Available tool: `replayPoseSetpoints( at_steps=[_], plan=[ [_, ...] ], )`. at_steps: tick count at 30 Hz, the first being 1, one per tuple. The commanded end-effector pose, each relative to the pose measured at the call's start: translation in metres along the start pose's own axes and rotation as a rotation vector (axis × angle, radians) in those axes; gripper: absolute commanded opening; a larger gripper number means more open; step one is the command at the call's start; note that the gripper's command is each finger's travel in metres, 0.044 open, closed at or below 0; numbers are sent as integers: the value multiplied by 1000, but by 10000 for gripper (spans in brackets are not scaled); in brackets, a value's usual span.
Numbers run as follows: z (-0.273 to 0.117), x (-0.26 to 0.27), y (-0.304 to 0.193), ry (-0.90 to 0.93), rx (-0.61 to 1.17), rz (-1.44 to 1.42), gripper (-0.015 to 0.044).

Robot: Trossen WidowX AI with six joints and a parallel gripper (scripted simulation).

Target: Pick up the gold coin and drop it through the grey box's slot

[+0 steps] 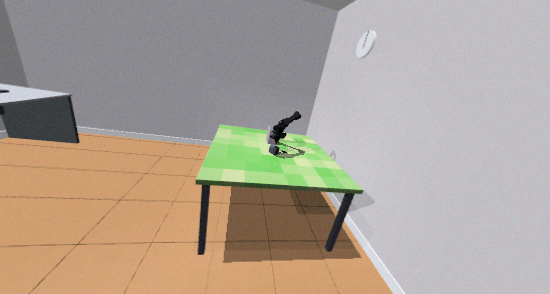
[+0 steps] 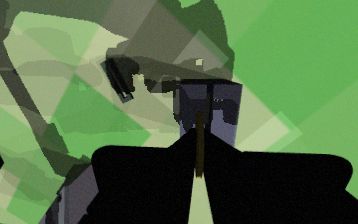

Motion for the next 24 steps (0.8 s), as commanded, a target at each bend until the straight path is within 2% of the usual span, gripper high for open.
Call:
replayPoseSetpoints(
  at_steps=[1, 24],
  plan=[
    [-2, -11, -2, -11, -4, -11, 0],
    [-3, -13, -2, 0, 0, -15, 0]
  ],
)
Point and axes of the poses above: the point midway between the two fingers, 35 mm back from their tips, its own z axis out along the fingers, its own x axis across the jaws, y = z × x, the point moved 7 cm from there along -z, back along the fingers, and after that the axes turned 10 degrees about z, right-handed, at the moved point
